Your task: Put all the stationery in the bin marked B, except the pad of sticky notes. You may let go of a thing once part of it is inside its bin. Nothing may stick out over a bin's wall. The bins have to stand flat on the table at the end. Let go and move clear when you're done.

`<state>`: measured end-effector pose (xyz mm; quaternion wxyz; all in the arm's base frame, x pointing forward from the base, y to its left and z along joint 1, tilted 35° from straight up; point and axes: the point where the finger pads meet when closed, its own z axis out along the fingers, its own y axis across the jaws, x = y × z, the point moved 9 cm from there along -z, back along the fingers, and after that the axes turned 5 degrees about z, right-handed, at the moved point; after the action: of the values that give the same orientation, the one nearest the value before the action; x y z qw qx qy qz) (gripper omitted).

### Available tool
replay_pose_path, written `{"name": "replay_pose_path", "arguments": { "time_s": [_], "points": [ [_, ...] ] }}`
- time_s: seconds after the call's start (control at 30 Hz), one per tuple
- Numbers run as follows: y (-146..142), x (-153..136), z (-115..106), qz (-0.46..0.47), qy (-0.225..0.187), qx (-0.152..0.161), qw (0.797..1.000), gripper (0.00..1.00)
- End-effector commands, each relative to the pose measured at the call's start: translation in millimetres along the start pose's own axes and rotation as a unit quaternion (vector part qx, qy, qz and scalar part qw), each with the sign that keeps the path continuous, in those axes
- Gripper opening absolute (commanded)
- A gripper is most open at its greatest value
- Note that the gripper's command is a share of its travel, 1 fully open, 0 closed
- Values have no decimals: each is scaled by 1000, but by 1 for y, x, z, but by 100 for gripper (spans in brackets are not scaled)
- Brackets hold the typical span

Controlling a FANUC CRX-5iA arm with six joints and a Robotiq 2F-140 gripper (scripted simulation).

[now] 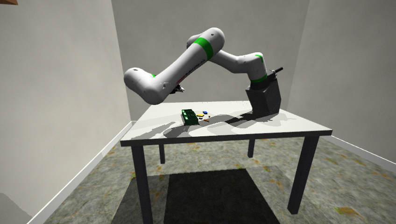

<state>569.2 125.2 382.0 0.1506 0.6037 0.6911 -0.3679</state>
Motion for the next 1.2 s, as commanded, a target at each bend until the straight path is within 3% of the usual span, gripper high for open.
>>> {"name": "replay_pose_path", "arguments": {
  "time_s": [0.0,0.2,0.27,0.37,0.43,0.7,0.87,0.93,0.97,1.17],
  "points": [
    [-6,-18,24,51,47,-28,997,5],
    [-13,-30,43,100,95,-45,989,5],
    [-20,-34,59,128,122,-50,983,5],
    [-21,-36,60,137,131,-52,980,5],
    [-30,-40,76,175,168,-59,968,5],
    [-51,-41,105,254,243,-63,934,5],
    [-64,-41,119,305,290,-63,905,5],
    [-64,-41,119,305,290,-63,905,5],
    [-67,-43,122,333,315,-64,886,5],
    [-86,-36,140,387,366,-55,844,5]
  ]
}}
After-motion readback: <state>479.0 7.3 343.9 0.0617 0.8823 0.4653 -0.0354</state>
